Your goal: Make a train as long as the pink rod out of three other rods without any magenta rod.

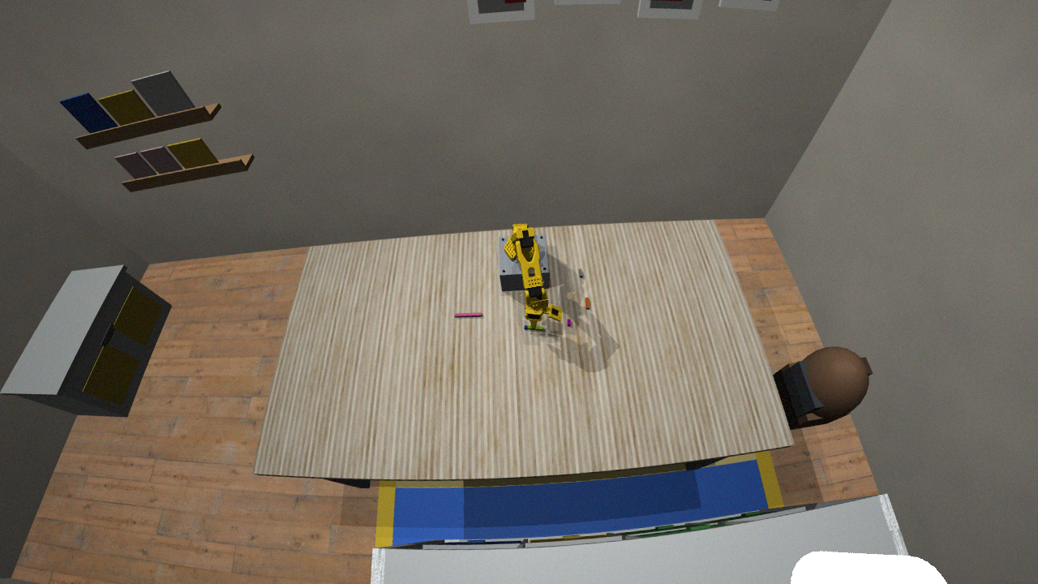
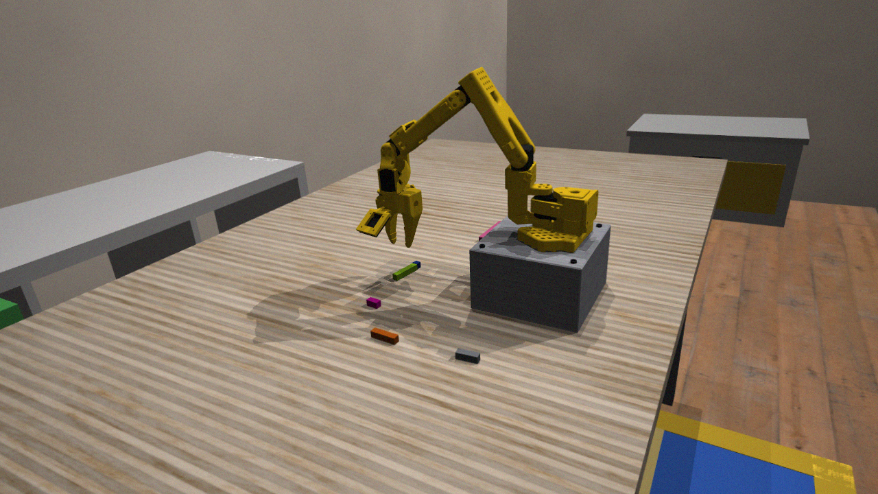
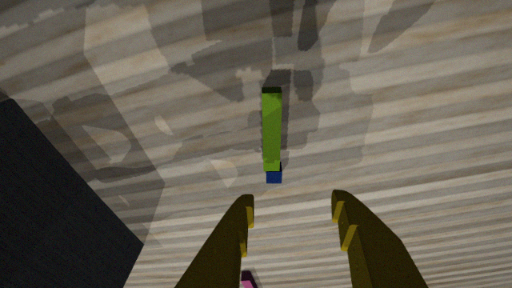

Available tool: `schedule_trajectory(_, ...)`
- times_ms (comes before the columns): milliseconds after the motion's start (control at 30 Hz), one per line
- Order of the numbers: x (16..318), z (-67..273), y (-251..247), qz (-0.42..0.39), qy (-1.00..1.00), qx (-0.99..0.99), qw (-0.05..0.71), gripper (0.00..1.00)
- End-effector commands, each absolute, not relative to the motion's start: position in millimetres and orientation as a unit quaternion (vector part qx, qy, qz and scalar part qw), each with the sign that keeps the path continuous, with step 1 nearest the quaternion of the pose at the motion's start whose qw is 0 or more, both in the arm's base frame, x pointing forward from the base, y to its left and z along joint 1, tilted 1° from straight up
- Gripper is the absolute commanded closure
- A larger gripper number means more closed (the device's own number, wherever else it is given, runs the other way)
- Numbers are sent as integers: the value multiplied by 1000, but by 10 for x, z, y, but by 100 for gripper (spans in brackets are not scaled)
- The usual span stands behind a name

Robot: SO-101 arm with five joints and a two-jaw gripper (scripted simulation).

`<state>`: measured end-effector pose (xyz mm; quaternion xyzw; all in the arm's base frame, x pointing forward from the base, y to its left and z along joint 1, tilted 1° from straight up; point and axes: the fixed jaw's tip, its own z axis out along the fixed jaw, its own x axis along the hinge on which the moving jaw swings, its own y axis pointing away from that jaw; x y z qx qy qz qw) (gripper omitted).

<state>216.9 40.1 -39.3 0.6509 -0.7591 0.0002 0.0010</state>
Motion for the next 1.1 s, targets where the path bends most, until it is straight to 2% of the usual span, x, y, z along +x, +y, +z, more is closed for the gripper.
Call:
schedule_trajectory(0, 2136, -445, 401, -4, -760, 650, 7, 81)
schedule_trajectory(1067, 2128, -894, 405, -4, -760, 650, 7, 81)
